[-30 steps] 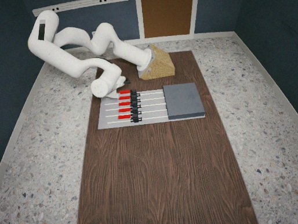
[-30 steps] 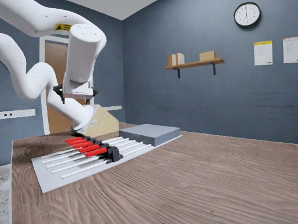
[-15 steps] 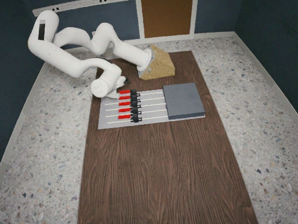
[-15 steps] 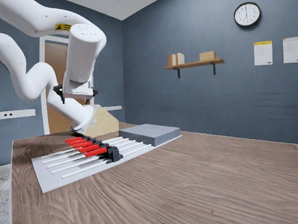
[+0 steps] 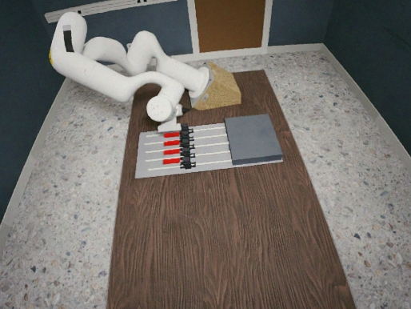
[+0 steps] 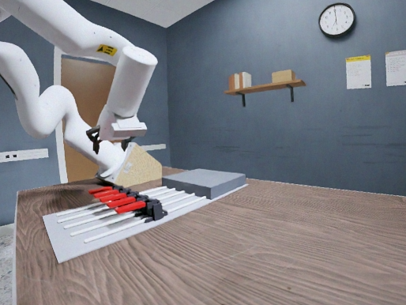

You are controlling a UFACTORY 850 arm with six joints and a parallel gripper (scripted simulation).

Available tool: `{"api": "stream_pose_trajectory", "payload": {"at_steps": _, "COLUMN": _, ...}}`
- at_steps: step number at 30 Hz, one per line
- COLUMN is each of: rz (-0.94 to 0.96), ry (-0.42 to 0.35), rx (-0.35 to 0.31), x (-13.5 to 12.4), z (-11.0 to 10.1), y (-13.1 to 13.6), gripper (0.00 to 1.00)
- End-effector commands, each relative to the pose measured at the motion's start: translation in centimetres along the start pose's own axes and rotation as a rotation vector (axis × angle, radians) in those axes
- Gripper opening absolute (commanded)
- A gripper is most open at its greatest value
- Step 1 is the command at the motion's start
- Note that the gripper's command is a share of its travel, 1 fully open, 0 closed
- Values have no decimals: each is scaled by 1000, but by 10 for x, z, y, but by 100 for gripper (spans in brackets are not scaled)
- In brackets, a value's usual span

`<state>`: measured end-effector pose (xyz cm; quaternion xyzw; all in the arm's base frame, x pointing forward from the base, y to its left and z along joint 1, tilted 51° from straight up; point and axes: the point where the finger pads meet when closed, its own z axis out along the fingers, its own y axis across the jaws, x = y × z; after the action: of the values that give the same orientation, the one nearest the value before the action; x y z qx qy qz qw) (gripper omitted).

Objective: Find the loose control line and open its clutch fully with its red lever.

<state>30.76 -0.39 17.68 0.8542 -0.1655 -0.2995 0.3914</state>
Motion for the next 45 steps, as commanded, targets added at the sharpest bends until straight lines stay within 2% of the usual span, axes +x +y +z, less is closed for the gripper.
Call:
{"api": "stream_pose_trajectory", "payload": {"at_steps": 1, "rz": -211, "ry": 156, "rx": -96, "x": 16, "z": 26, "y": -27, "gripper": 100}}
{"api": "stream_pose_trajectory", "payload": {"at_steps": 2, "rz": -248, "ry": 183, "rx": -112, "x": 16, "z": 26, "y": -27, "gripper": 100}}
{"api": "stream_pose_trajectory", "payload": {"at_steps": 4, "rz": -248, "ry": 183, "rx": -112, "x": 16, "z": 26, "y": -27, "gripper": 100}}
{"api": "stream_pose_trajectory", "payload": {"at_steps": 5, "rz": -364, "ry": 246, "rx": -164, "x": 21, "z": 36, "y": -40, "gripper": 100}}
{"api": "stream_pose_trajectory", "payload": {"at_steps": 7, "rz": -422, "ry": 285, "rx": -190, "x": 21, "z": 36, "y": -40, "gripper": 100}}
{"api": "stream_pose_trajectory", "payload": {"at_steps": 8, "rz": -465, "ry": 293, "rx": -208, "x": 25, "z": 45, "y": -54, "gripper": 100}}
{"api": "stream_pose_trajectory", "payload": {"at_steps": 11, "rz": -582, "ry": 364, "rx": -259, "x": 25, "z": 45, "y": -54, "gripper": 100}}
{"api": "stream_pose_trajectory", "payload": {"at_steps": 12, "rz": -630, "ry": 370, "rx": -279, "x": 27, "z": 55, "y": -69, "gripper": 100}}
{"api": "stream_pose_trajectory", "payload": {"at_steps": 15, "rz": -748, "ry": 434, "rx": -329, "x": 27, "z": 55, "y": -69, "gripper": 100}}
{"api": "stream_pose_trajectory", "payload": {"at_steps": 16, "rz": -796, "ry": 438, "rx": -350, "x": 28, "z": 64, "y": -83, "gripper": 100}}
{"api": "stream_pose_trajectory", "payload": {"at_steps": 18, "rz": -877, "ry": 476, "rx": -383, "x": 28, "z": 64, "y": -83, "gripper": 100}}
{"api": "stream_pose_trajectory", "payload": {"at_steps": 19, "rz": -924, "ry": 479, "rx": -403, "x": 26, "z": 74, "y": -97, "gripper": 100}}
{"api": "stream_pose_trajectory", "payload": {"at_steps": 21, "rz": -924, "ry": 479, "rx": -403, "x": 26, "z": 74, "y": -97, "gripper": 100}}
{"api": "stream_pose_trajectory", "payload": {"at_steps": 22, "rz": -1053, "ry": 515, "rx": -455, "x": 24, "z": 83, "y": -109, "gripper": 100}}
{"api": "stream_pose_trajectory", "payload": {"at_steps": 25, "rz": -1157, "ry": 552, "rx": -497, "x": 24, "z": 83, "y": -109, "gripper": 100}}
{"api": "stream_pose_trajectory", "payload": {"at_steps": 28, "rz": -1294, "ry": 569, "rx": -552, "x": 18, "z": 98, "y": -126, "gripper": 100}}
{"api": "stream_pose_trajectory", "payload": {"at_steps": 32, "rz": -1474, "ry": 601, "rx": -621, "x": 13, "z": 108, "y": -135, "gripper": 100}}
{"api": "stream_pose_trajectory", "payload": {"at_steps": 43, "rz": -1513, "ry": 604, "rx": -636, "x": 11, "z": 112, "y": -138, "gripper": 100}}
{"api": "stream_pose_trajectory", "payload": {"at_steps": 44, "rz": -1513, "ry": 604, "rx": -636, "x": 11, "z": 112, "y": -138, "gripper": 0}}
{"api": "stream_pose_trajectory", "payload": {"at_steps": 45, "rz": -1513, "ry": 604, "rx": -636, "x": 11, "z": 112, "y": -138, "gripper": 0}}
